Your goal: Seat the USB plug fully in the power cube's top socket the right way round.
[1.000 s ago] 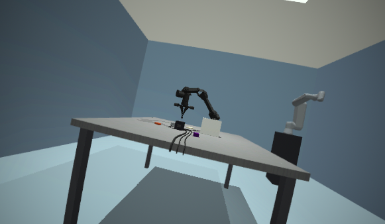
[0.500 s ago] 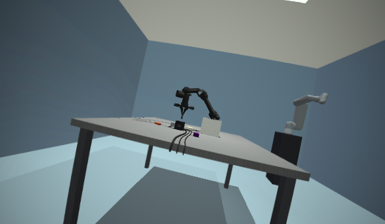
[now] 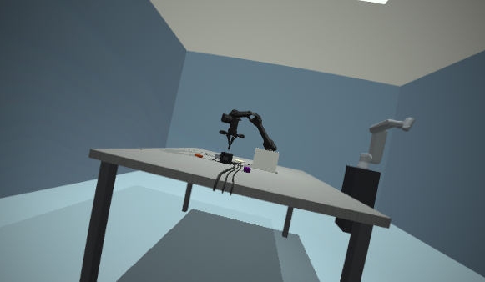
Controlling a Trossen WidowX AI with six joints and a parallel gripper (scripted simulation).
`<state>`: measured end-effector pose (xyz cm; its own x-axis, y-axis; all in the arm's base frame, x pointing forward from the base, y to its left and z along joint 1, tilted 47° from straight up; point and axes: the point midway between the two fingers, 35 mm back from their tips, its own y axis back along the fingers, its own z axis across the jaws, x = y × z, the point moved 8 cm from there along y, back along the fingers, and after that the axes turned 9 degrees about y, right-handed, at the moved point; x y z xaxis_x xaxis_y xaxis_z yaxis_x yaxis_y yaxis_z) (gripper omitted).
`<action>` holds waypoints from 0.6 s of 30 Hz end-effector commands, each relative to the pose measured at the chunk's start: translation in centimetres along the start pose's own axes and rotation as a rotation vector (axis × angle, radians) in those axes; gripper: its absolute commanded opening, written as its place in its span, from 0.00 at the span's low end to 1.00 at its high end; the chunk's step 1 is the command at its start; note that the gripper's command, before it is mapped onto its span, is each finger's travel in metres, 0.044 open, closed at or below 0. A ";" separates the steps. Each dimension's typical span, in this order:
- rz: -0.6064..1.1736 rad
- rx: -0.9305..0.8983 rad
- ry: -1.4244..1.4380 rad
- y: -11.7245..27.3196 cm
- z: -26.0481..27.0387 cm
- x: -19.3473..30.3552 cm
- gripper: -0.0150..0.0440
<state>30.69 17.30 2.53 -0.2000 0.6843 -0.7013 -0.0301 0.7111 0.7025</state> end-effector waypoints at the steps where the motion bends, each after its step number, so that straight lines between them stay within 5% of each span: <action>1: 0.009 0.000 0.005 0.0 0.0 0.0 0.25; 18: 0.024 -0.002 0.005 -0.2 0.0 -0.2 0.25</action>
<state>30.72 17.02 2.50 -0.2008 0.6954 -0.6900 -0.0297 0.6997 0.7138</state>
